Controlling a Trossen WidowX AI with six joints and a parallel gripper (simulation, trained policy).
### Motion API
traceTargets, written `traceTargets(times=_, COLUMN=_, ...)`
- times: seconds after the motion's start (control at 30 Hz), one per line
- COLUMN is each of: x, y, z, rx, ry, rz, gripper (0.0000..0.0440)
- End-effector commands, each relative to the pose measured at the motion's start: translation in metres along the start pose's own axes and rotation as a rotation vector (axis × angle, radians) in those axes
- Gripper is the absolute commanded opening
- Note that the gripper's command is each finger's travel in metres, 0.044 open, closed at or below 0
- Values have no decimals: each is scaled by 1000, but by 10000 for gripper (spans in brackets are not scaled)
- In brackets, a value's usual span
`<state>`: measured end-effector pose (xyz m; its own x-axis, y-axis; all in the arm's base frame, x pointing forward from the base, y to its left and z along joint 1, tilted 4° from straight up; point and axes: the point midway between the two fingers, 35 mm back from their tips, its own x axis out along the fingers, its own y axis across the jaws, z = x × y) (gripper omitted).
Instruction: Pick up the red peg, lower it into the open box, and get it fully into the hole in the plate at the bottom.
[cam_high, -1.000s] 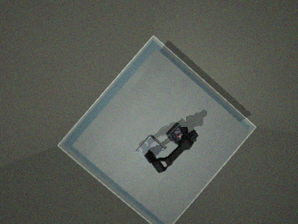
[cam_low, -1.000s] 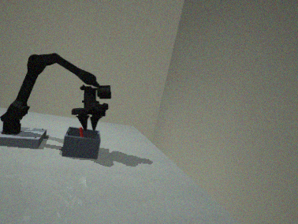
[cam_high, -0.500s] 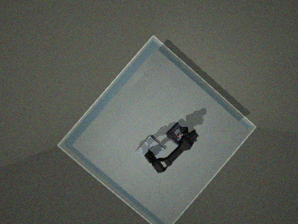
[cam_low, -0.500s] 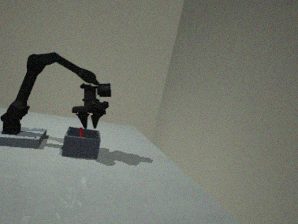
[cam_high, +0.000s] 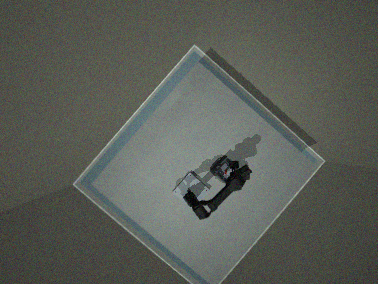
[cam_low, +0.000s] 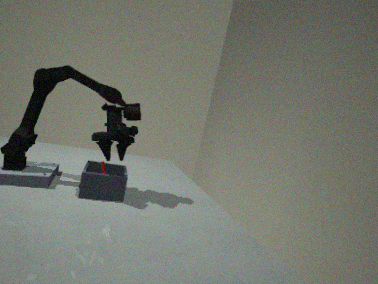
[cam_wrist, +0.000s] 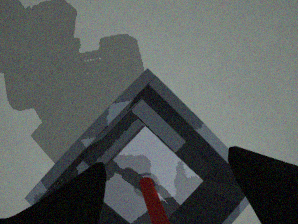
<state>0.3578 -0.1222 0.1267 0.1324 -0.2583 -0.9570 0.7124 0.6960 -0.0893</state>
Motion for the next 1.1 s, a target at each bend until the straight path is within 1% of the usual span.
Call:
traceTargets(times=0.0, x=-2, y=0, z=1, rx=5, ry=-5, rz=-2, gripper=371)
traceTargets(times=0.87, x=-14, y=4, z=-2, rx=15, ry=-17, rz=-10, gripper=439)
traceTargets(times=1.07, x=-16, y=4, z=-3, rx=16, ry=-19, rz=-12, gripper=440)
